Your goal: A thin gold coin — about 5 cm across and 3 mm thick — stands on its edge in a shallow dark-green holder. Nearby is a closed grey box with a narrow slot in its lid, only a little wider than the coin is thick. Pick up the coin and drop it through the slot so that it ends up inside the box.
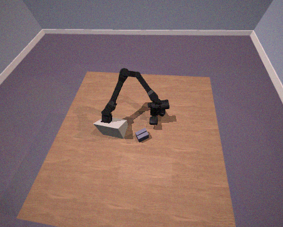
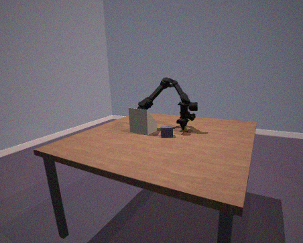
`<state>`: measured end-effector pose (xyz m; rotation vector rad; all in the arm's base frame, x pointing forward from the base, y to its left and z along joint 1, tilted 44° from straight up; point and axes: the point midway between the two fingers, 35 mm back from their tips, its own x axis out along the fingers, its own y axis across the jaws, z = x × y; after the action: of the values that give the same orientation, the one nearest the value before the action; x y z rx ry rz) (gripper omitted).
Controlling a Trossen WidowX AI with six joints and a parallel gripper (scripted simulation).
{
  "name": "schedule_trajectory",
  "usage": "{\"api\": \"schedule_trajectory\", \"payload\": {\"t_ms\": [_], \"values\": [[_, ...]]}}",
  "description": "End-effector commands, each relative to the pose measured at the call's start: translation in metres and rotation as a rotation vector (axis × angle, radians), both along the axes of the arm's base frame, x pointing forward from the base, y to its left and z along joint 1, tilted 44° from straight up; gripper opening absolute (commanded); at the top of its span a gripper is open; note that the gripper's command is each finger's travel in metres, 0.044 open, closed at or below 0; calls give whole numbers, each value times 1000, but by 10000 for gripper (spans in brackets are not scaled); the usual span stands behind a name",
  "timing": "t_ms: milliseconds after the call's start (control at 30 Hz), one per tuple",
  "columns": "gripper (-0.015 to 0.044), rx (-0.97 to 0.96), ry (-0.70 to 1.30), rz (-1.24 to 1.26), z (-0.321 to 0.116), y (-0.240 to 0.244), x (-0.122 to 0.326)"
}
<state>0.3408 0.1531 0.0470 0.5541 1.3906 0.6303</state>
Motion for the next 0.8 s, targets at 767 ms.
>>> {"api": "schedule_trajectory", "payload": {"t_ms": [767], "values": [[0,-8,6,-4,4,-7,1]]}}
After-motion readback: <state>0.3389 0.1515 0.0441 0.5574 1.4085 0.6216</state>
